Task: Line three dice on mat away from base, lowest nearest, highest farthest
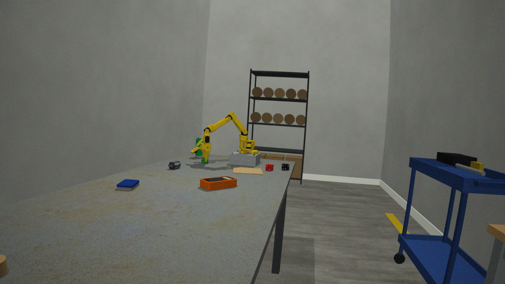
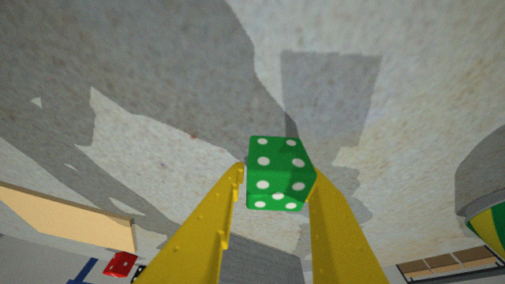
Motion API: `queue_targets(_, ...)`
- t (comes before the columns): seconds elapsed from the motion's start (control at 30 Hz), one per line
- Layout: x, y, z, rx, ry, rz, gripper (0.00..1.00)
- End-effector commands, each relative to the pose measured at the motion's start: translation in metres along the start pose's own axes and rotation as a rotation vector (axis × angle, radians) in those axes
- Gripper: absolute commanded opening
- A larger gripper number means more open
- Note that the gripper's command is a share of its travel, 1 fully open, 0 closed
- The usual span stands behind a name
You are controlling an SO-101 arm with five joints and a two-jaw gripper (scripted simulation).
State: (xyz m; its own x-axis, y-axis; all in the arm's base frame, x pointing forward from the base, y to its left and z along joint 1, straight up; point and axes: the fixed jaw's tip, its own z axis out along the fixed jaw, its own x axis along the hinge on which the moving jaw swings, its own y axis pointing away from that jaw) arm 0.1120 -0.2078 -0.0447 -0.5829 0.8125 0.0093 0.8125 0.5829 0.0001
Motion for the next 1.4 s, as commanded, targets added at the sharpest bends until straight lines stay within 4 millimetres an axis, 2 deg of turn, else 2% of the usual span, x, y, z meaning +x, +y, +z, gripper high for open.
queue_targets(0.0, 0.0033, -0.0018, 0.0040, -0.004, 0.017, 0.000, 0.19)
queue_targets(0.63, 0.0033, -0.0038, 0.0040, -0.005, 0.017, 0.000, 0.15)
queue_targets(0.97, 0.0033, -0.0038, 0.0040, -0.005, 0.017, 0.000, 0.00)
queue_targets(1.37, 0.0027, -0.0038, -0.0020, -0.005, 0.017, 0.000, 0.00)
